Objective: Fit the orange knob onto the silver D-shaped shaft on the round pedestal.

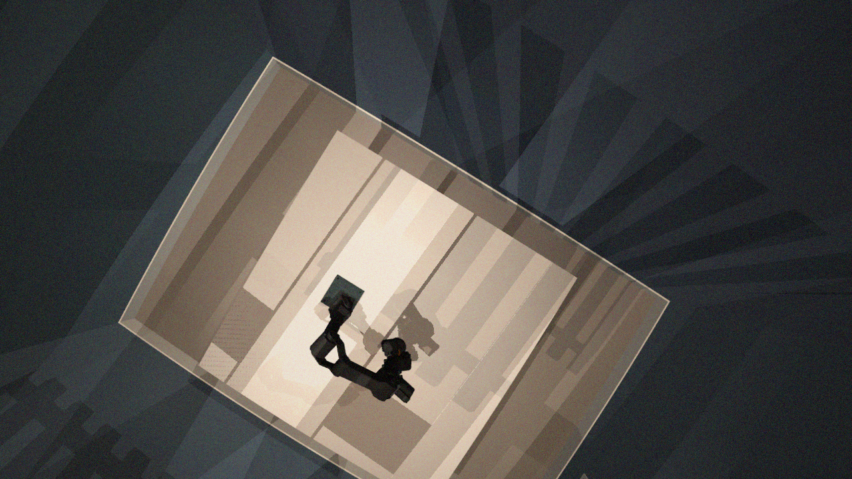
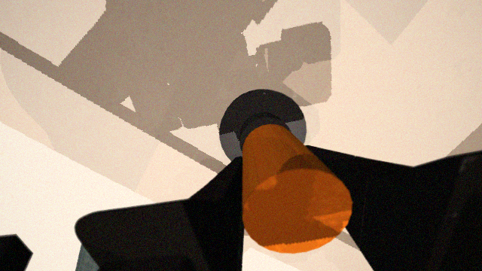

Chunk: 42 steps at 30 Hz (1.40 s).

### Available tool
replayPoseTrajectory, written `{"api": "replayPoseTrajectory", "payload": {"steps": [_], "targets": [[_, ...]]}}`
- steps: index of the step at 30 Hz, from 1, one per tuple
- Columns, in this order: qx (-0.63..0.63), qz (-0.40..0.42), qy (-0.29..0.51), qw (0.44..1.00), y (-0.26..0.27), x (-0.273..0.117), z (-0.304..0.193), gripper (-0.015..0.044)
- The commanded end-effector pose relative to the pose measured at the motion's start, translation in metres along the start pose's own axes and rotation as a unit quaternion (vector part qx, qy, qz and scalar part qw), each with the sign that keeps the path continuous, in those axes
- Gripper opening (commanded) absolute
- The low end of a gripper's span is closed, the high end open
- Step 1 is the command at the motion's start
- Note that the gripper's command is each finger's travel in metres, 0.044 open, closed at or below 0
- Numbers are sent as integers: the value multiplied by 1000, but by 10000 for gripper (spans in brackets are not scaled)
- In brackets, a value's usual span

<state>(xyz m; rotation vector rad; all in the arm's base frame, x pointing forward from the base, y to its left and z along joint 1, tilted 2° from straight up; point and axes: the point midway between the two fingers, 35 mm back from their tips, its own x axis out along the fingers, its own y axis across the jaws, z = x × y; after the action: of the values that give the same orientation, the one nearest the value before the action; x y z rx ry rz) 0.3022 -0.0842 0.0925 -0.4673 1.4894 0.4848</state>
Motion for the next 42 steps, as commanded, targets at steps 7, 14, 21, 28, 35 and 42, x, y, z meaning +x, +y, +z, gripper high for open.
{"api": "replayPoseTrajectory", "payload": {"steps": [7,14,21,28,35,42], "targets": [[-29,3,-2,1000,2,2,3,0],[-56,3,-2,998,3,7,3,0],[-43,3,-2,999,3,10,2,0],[-18,3,-2,1000,4,9,0,0],[4,3,-2,1000,4,8,0,0],[-11,3,-2,1000,4,8,-1,0]]}}
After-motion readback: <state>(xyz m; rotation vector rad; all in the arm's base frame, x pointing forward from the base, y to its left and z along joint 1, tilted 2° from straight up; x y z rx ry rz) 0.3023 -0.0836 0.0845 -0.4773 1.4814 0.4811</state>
